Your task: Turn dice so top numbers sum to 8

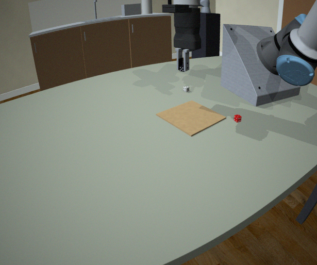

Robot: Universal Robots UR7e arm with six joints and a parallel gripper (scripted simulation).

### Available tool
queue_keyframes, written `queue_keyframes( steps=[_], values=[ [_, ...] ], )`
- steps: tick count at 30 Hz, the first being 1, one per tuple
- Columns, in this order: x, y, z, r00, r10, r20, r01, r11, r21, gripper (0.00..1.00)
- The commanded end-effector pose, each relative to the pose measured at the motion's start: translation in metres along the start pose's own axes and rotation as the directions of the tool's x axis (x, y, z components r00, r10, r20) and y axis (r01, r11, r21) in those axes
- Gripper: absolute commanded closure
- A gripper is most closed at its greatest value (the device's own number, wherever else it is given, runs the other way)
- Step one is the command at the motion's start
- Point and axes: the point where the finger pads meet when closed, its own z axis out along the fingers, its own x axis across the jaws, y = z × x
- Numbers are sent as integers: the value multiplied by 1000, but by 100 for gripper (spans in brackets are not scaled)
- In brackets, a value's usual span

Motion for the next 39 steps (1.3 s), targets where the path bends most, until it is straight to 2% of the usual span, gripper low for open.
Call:
queue_keyframes(
  steps=[1,11,31,39],
  values=[
    [-42,-8,-1,985,173,-2,-173,985,-4,66],
    [-78,-11,4,944,329,-2,-329,944,-4,66],
    [-80,-11,5,941,339,-2,-339,941,-4,66],
    [-80,-10,23,941,339,-2,-339,941,-4,66]
  ],
)
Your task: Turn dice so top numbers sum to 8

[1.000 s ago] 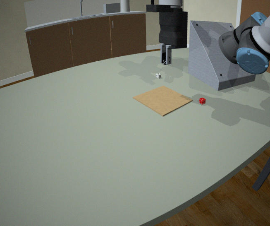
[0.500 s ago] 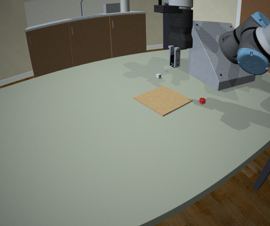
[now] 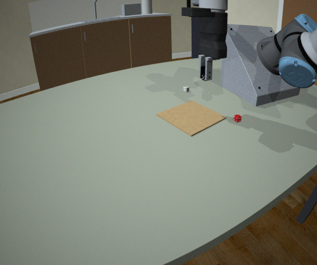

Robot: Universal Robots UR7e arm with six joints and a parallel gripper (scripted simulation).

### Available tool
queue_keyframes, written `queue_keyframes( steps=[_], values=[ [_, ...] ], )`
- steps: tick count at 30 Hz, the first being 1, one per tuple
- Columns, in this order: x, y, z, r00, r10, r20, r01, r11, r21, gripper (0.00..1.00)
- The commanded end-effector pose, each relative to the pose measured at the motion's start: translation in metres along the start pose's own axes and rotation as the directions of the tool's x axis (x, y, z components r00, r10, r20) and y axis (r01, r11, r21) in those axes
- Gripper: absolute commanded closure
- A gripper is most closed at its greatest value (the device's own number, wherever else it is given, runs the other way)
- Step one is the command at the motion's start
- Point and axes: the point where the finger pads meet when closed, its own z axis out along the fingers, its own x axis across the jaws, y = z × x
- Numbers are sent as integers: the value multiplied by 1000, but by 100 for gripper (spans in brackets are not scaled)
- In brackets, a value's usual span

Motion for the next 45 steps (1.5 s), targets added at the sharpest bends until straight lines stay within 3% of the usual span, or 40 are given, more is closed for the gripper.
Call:
queue_keyframes(
  steps=[1,6,8,20,45],
  values=[
    [-1,1,20,1000,2,4,-2,1000,-2,66],
    [-1,1,44,1000,2,4,-2,1000,-2,66],
    [-1,1,44,1000,2,4,-2,1000,-2,66],
    [-1,1,89,1000,2,4,-2,1000,-2,66],
    [-1,1,93,1000,2,4,-2,1000,-2,66]
  ],
)
